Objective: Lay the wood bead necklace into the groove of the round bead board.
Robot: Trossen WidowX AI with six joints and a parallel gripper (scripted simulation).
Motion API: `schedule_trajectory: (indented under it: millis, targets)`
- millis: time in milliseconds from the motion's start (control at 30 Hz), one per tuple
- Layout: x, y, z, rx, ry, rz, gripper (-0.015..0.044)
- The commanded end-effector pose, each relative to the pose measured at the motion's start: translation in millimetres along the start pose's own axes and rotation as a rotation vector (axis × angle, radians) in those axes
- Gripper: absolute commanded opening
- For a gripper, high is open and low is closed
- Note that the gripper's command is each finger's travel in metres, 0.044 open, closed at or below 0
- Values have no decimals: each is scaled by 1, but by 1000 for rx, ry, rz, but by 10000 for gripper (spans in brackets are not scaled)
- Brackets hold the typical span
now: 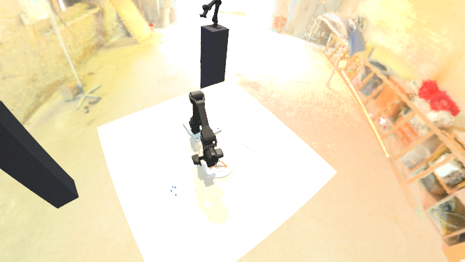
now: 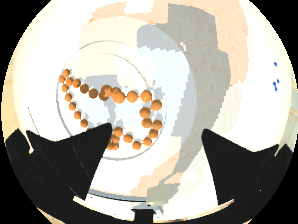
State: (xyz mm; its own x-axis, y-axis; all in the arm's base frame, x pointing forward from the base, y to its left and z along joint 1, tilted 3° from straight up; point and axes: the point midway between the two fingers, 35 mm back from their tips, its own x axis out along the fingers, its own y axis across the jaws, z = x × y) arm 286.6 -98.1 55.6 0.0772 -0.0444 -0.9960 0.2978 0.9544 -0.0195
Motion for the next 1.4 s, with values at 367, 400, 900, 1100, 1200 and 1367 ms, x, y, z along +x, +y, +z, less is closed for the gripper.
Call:
schedule_trajectory:
  millis: [367, 400, 900, 1100, 1200, 1367]
  targets:
    - [0, 0, 0, 0, 0, 0, 440]
    - [0, 0, 0, 0, 0, 0, 440]
    - [0, 0, 0, 0, 0, 0, 440]
    - [0, 0, 0, 0, 0, 0, 440]
    - [0, 0, 0, 0, 0, 0, 440]
    - [-9, 6, -5, -348, 1, 3, 407]
